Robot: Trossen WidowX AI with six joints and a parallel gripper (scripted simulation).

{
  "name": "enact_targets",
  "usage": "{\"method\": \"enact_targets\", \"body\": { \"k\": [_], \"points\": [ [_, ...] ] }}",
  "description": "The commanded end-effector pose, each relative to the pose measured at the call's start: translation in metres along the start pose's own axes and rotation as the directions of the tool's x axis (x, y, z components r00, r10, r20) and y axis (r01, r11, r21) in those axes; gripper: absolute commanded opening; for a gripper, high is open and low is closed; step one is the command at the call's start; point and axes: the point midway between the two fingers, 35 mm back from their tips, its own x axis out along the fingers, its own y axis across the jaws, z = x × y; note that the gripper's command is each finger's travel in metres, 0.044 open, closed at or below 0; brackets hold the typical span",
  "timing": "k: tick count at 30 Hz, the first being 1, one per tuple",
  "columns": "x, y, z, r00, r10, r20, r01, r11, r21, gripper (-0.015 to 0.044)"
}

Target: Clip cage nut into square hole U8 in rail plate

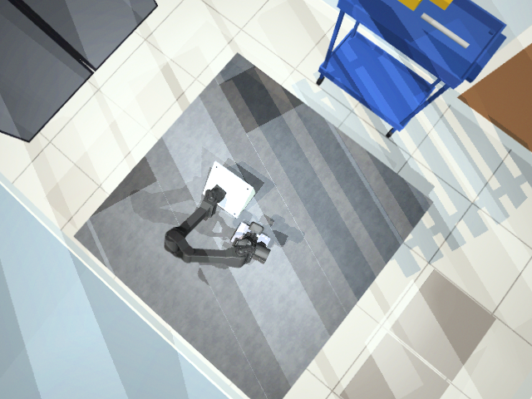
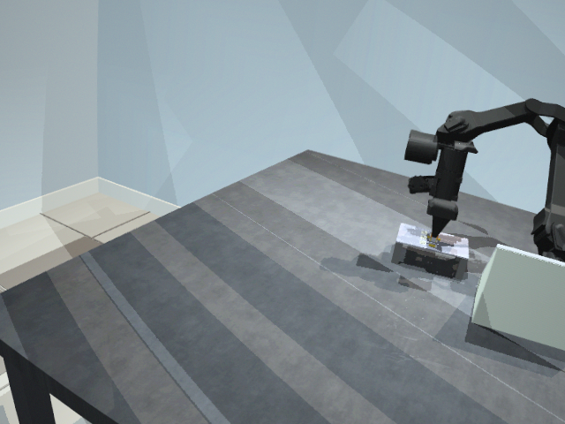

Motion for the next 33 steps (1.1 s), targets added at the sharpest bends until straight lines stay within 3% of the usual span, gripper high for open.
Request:
{"method": "enact_targets", "body": {
  "k": [1, 33],
  "points": [
    [0.0004, -0.0008, 0.0, 1.0, -0.005, 0.0, 0.005, 1.0, 0.002, 0.0026],
    [0.001, 0.0013, 0.0001, 0.999, -0.054, -0.001, 0.054, 0.999, 0.002, 0.0026]
  ]
}}
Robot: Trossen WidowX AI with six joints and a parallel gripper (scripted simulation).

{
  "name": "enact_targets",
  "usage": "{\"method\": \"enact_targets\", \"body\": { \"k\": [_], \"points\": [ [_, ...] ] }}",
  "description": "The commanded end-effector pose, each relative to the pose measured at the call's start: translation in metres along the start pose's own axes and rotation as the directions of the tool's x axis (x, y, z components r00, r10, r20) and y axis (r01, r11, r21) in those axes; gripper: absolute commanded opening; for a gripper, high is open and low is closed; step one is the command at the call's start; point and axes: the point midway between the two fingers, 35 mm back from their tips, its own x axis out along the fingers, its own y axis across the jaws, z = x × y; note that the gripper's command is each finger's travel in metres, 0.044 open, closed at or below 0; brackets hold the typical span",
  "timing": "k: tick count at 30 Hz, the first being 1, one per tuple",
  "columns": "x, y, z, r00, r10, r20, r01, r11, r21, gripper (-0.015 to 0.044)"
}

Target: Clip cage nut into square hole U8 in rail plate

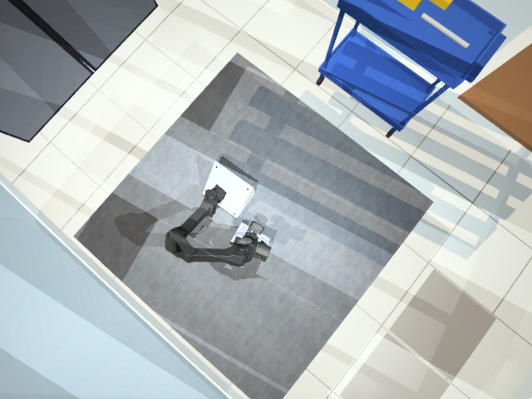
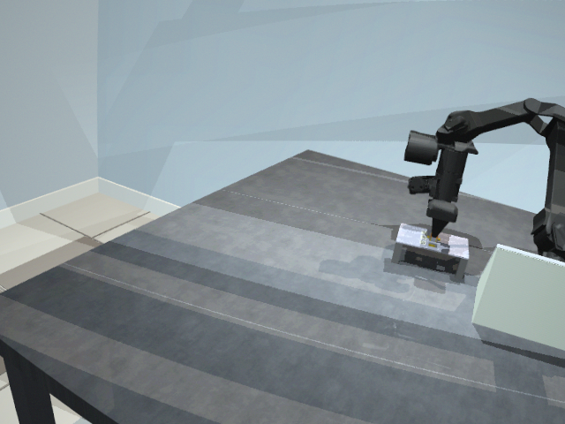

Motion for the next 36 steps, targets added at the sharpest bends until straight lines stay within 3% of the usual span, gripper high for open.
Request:
{"method": "enact_targets", "body": {
  "k": [1, 36],
  "points": [
    [0.001, 0.0006, -0.0001, 1.0, -0.015, -0.003, 0.015, 1.0, 0.002, 0.0026],
    [0.0018, 0.0057, -0.0003, 0.999, -0.033, -0.003, 0.033, 0.999, 0.002, 0.0026]
  ]
}}
